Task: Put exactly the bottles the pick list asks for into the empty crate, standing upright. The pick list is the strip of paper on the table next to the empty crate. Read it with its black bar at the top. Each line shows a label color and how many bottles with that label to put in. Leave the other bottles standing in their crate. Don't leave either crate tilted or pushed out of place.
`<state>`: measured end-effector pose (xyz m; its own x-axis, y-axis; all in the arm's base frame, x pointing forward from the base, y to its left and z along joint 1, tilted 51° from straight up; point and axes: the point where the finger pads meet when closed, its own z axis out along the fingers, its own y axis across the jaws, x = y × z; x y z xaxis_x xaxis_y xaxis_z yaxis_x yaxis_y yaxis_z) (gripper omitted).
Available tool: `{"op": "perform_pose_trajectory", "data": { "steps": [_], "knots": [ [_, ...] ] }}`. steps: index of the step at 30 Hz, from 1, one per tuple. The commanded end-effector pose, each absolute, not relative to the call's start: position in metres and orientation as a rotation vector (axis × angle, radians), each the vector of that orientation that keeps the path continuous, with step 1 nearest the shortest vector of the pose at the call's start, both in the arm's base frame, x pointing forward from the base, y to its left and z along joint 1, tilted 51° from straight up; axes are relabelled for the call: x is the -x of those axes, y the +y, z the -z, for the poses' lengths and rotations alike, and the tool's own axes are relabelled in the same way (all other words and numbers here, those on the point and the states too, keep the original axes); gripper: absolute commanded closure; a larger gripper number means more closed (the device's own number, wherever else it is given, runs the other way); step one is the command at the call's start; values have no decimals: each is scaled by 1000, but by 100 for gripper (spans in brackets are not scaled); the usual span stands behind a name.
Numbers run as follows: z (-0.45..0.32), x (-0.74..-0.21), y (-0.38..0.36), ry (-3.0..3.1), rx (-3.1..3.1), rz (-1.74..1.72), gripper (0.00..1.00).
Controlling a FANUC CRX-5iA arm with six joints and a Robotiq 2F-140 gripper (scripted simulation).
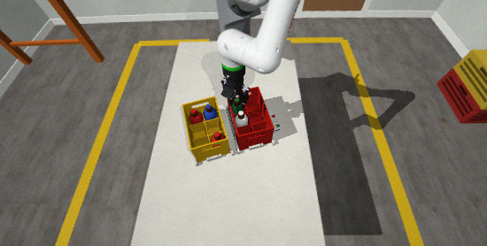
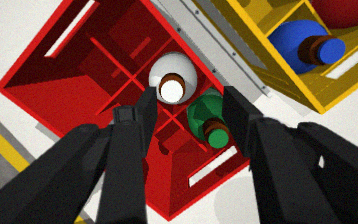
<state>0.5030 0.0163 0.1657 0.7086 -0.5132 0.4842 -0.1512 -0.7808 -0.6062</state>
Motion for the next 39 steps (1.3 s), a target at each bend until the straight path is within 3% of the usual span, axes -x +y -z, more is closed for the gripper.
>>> {"op": "perform_pose_trajectory", "data": {
  "steps": [1,39],
  "knots": [
    [-162,-505,6,498,2371,891,56],
    [-100,-531,-150,498,2371,891,56]
  ]
}}
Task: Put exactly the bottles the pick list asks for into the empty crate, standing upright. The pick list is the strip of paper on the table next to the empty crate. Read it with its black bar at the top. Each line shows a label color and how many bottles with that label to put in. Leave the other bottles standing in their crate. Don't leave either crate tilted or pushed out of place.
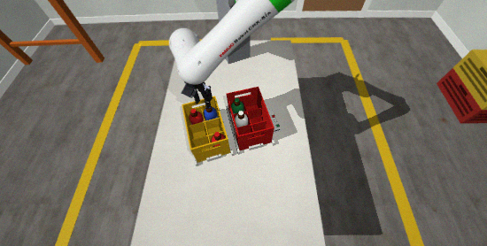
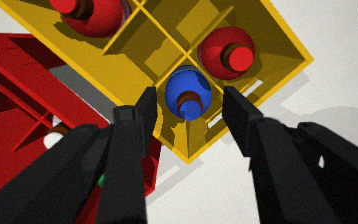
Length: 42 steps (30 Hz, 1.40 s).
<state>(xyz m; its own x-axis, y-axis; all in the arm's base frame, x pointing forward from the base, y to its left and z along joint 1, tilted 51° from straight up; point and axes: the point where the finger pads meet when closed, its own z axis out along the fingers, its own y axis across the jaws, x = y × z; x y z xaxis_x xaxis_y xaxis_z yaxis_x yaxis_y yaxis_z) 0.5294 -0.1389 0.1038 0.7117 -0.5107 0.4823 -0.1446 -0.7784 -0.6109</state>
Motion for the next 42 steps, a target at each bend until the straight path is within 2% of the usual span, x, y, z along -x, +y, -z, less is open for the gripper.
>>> {"op": "perform_pose_trajectory", "data": {
  "steps": [1,11,42],
  "knots": [
    [-98,-532,-155,498,2371,891,56],
    [-80,-540,-201,498,2371,891,56],
    [-64,-557,-195,498,2371,891,56]
  ]
}}
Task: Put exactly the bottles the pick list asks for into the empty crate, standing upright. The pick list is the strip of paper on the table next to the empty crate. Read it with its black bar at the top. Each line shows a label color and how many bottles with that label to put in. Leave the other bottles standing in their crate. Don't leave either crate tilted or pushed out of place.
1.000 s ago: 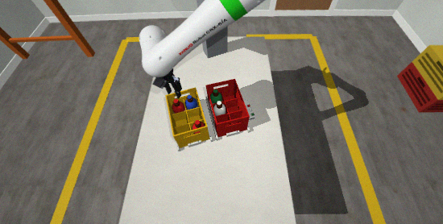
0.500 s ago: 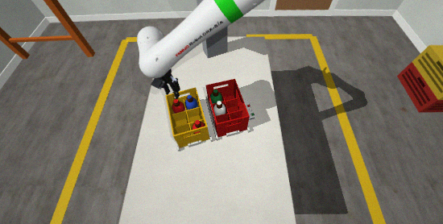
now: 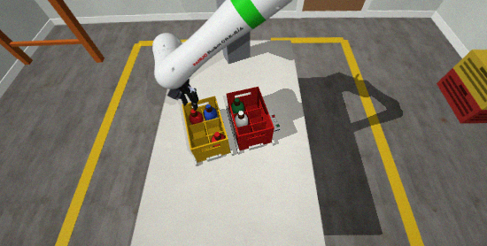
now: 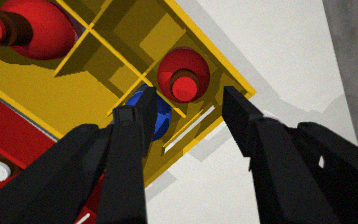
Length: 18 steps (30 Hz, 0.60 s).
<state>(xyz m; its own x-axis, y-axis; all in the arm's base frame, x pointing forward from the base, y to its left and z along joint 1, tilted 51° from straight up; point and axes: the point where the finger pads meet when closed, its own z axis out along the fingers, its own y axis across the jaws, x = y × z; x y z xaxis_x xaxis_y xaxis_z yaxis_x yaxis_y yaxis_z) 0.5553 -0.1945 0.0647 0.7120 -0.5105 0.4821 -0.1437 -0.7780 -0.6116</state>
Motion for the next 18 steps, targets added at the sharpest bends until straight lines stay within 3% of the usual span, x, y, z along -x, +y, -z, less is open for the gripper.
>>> {"op": "perform_pose_trajectory", "data": {
  "steps": [1,18],
  "knots": [
    [-63,-558,-194,498,2371,891,56],
    [-50,-571,-187,498,2371,891,56]
  ]
}}
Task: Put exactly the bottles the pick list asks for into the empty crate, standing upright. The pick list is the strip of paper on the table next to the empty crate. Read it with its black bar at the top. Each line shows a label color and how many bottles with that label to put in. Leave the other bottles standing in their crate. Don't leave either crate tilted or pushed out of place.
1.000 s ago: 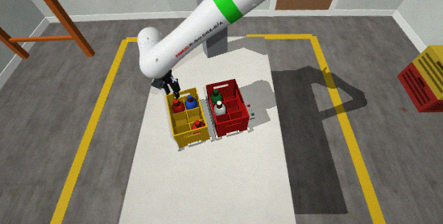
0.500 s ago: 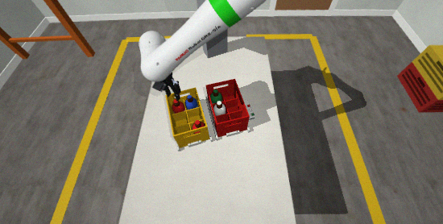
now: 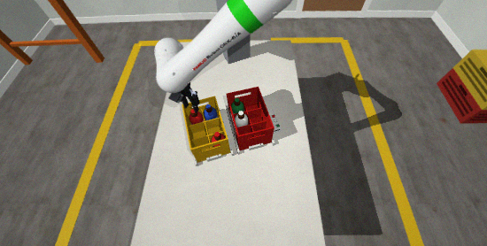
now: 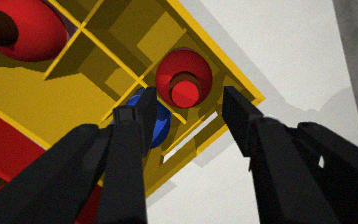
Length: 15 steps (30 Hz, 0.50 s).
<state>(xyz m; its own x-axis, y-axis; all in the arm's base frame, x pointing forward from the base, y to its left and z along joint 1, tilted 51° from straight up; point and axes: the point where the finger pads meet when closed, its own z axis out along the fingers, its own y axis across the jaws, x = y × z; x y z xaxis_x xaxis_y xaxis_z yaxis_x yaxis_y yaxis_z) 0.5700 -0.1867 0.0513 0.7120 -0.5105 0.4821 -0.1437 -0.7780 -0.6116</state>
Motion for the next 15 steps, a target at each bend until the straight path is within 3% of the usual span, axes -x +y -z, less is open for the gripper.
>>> {"op": "perform_pose_trajectory", "data": {
  "steps": [1,15],
  "knots": [
    [-50,-572,-186,498,2371,891,56],
    [-40,-583,-180,498,2371,891,56]
  ]
}}
